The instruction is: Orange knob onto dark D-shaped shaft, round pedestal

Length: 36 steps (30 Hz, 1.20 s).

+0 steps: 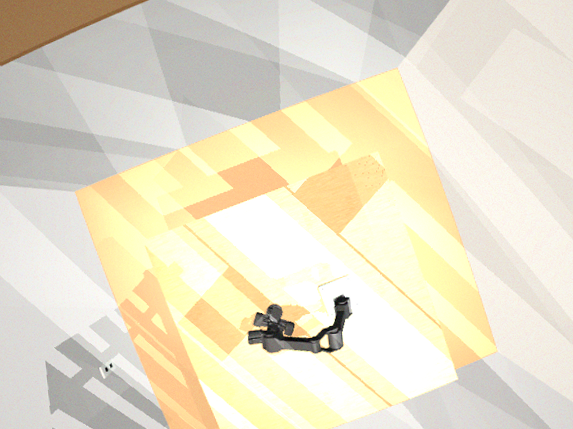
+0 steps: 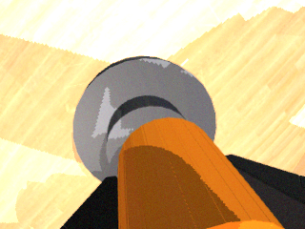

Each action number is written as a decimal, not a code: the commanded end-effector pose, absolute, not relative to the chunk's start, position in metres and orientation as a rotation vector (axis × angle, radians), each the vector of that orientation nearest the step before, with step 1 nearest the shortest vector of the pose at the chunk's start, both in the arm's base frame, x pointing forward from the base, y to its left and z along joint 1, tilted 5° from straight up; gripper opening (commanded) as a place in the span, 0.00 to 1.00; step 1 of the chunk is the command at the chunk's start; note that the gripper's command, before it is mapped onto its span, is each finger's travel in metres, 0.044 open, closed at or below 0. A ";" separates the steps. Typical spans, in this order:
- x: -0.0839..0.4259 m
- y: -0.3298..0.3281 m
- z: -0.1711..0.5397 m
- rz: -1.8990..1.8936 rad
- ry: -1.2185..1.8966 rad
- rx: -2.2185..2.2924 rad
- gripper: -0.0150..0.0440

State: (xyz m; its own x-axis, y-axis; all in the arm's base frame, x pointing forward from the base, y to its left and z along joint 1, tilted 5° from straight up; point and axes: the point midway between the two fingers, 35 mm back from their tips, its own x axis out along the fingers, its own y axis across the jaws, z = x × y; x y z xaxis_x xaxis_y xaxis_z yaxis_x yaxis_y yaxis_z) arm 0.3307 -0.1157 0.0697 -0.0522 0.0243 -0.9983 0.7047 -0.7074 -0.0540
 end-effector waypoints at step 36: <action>0.339 -0.119 0.067 -1.824 0.744 1.757 0.25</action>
State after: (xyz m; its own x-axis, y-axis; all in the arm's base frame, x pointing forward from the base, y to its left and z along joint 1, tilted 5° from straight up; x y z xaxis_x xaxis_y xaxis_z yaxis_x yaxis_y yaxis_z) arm 0.3374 -0.1181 0.0675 -0.0498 0.0234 -0.9985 0.6875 -0.7244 -0.0513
